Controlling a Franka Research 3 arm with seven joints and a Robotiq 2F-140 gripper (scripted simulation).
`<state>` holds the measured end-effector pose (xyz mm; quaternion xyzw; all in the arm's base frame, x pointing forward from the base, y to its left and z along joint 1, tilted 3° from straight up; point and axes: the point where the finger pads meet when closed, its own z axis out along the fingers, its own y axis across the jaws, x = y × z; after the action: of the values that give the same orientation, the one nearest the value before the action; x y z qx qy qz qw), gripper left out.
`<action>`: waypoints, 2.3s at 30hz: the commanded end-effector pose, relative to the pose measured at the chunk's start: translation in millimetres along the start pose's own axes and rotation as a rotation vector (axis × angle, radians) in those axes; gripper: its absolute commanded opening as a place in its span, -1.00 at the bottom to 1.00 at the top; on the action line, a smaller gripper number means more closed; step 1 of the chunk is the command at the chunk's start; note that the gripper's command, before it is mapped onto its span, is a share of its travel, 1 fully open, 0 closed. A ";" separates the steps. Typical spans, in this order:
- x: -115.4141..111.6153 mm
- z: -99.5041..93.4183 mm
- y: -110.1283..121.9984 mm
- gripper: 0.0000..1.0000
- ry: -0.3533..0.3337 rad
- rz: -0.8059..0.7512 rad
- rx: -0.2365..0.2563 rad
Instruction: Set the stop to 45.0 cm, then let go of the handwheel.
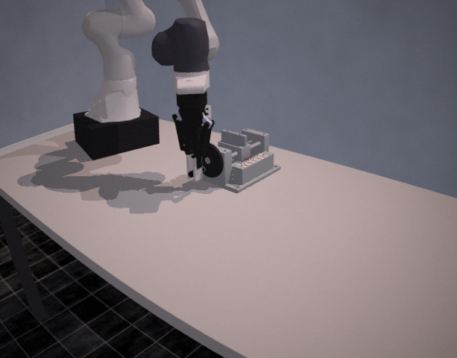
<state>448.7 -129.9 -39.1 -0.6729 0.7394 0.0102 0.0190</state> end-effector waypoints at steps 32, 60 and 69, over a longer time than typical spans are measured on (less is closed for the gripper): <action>-0.2 -58.9 -3.3 -0.92 -0.002 -0.007 0.001; -0.4 -55.9 -39.8 -0.92 -0.002 -0.007 0.001; -0.5 -47.8 -47.6 -0.92 -0.002 -0.007 0.001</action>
<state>493.4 -136.1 12.8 -0.6770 0.7356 0.0108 0.0209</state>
